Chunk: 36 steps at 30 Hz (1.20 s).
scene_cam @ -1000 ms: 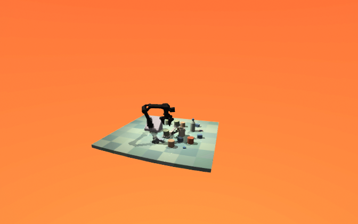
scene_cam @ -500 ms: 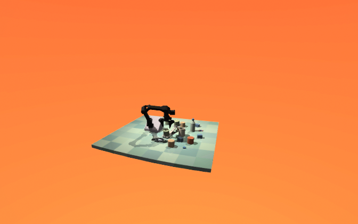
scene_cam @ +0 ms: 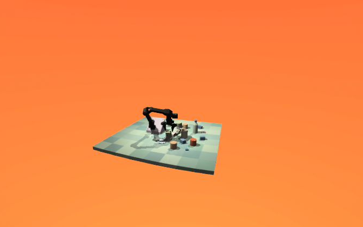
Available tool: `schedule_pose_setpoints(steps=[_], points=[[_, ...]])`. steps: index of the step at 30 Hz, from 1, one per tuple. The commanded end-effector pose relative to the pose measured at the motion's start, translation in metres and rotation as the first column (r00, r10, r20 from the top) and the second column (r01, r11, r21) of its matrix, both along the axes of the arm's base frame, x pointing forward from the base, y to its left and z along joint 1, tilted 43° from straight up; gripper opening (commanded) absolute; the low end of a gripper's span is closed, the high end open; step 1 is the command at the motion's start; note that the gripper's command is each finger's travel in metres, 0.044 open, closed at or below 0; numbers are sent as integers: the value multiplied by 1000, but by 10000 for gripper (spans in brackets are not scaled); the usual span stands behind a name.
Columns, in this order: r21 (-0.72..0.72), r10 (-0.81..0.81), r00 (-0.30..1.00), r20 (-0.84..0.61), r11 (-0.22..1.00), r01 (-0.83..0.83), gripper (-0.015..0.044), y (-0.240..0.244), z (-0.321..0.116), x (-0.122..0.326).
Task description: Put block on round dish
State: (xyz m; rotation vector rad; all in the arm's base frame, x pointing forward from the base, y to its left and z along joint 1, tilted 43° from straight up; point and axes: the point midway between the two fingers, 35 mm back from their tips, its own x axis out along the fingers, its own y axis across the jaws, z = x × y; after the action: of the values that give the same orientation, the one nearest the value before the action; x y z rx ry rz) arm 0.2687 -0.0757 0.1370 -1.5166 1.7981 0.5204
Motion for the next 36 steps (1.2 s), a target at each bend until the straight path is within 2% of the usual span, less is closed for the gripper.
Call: schedule_pose_setpoints(steps=[1, 29, 31, 36], points=[[-5, 0, 1000, -10, 1000, 0, 440, -6, -7, -2], [-9, 0, 1000, -10, 1000, 0, 440, -36, -37, -6], [-9, 0, 1000, -10, 1000, 0, 387, -36, -37, -6], [-9, 0, 1000, -10, 1000, 0, 354, -36, -37, -6]])
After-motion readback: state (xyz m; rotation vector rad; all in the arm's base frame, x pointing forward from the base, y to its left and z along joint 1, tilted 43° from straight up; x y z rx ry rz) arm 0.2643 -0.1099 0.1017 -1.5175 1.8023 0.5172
